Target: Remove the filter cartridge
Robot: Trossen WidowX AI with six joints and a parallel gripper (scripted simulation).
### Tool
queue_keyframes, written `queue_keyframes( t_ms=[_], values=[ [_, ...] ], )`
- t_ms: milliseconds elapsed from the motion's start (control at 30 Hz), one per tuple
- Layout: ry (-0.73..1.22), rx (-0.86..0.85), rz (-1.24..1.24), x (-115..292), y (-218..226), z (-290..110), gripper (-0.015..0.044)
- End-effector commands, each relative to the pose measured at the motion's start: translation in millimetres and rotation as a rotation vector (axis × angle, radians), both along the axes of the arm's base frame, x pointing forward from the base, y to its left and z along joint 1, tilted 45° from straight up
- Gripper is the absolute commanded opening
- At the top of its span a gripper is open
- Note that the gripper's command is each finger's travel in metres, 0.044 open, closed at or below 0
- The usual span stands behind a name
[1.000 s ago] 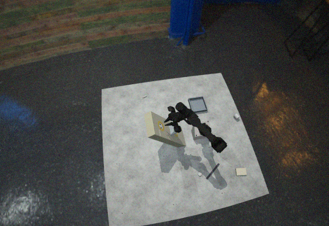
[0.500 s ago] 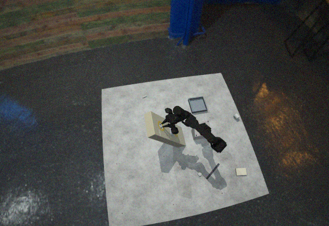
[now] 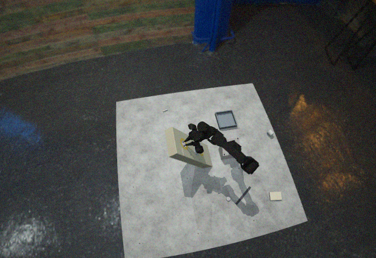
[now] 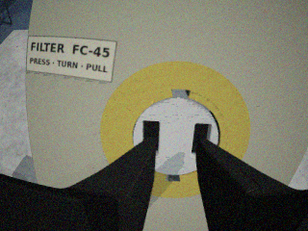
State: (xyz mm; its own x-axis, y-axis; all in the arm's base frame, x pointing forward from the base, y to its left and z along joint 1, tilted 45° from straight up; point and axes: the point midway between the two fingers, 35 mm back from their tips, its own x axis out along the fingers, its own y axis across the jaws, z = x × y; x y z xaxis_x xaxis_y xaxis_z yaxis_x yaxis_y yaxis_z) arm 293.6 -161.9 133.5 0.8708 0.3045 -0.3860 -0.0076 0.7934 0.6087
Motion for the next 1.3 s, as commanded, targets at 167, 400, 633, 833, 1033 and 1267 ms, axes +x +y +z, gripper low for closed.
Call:
queue_keyframes(
  t_ms=[167,400,633,833,1033,1267],
  values=[
    [0.004,0.002,-0.004,0,-1,0,0.01],
    [0.004,0.002,-0.004,3,0,-2,0.01],
    [0.004,0.002,-0.004,3,0,-2,0.01],
    [0.004,0.002,-0.004,6,1,-3,0.01],
    [0.004,0.002,-0.004,8,2,-4,0.01],
    [0.003,0.002,-0.004,12,3,-5,0.01]
  ],
)
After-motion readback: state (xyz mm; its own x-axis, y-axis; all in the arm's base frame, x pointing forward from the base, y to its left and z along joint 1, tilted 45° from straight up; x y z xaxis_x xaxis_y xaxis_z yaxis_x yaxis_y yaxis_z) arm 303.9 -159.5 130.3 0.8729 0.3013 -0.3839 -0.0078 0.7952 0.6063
